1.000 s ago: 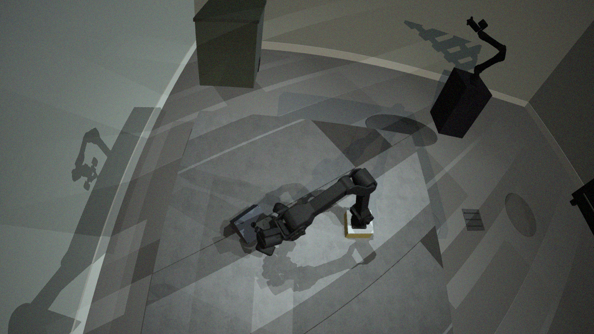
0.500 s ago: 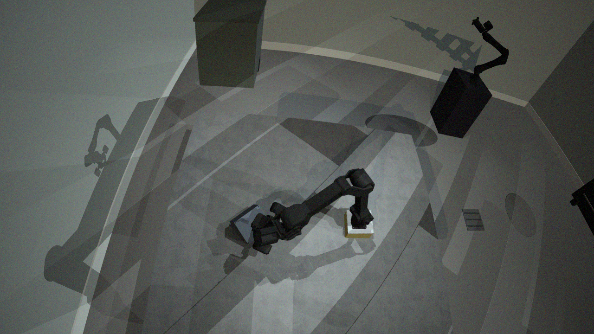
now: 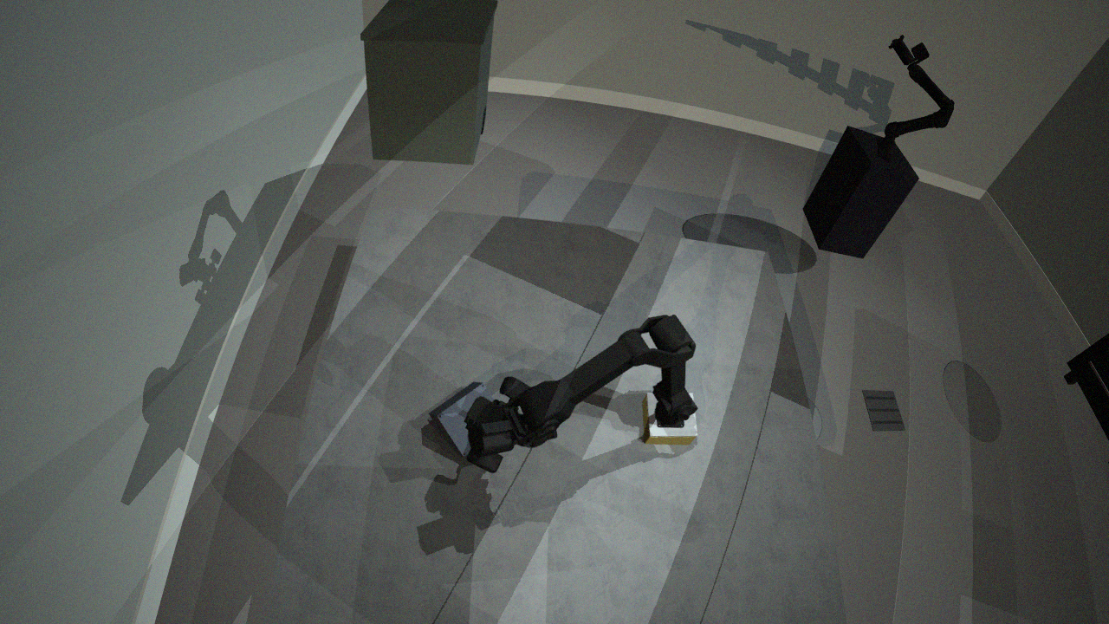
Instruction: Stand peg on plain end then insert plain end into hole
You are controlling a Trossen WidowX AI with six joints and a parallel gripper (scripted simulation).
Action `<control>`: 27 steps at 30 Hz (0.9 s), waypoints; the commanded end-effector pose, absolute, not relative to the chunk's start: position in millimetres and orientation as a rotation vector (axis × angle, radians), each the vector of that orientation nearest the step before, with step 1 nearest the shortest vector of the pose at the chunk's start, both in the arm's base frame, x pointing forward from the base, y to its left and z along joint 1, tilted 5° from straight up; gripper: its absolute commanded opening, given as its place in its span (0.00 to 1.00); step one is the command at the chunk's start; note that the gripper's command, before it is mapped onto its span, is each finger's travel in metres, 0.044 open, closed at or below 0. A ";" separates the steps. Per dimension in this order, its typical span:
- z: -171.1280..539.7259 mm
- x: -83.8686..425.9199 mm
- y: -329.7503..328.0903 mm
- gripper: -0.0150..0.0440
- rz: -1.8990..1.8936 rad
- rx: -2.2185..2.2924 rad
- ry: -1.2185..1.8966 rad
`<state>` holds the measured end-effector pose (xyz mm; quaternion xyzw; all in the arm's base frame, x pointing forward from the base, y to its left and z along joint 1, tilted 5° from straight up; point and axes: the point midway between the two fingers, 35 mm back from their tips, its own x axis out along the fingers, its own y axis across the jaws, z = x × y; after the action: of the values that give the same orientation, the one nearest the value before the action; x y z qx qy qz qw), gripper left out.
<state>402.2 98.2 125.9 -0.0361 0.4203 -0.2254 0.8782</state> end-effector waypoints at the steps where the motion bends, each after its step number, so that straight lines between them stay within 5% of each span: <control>1: 117.9 403.6 96.7 0.25 -0.468 -0.083 0.888; 27: 119.1 403.4 96.7 0.25 -0.472 -0.078 0.877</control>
<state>403.6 96.6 119.5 -0.0388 0.4216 -0.2257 0.8774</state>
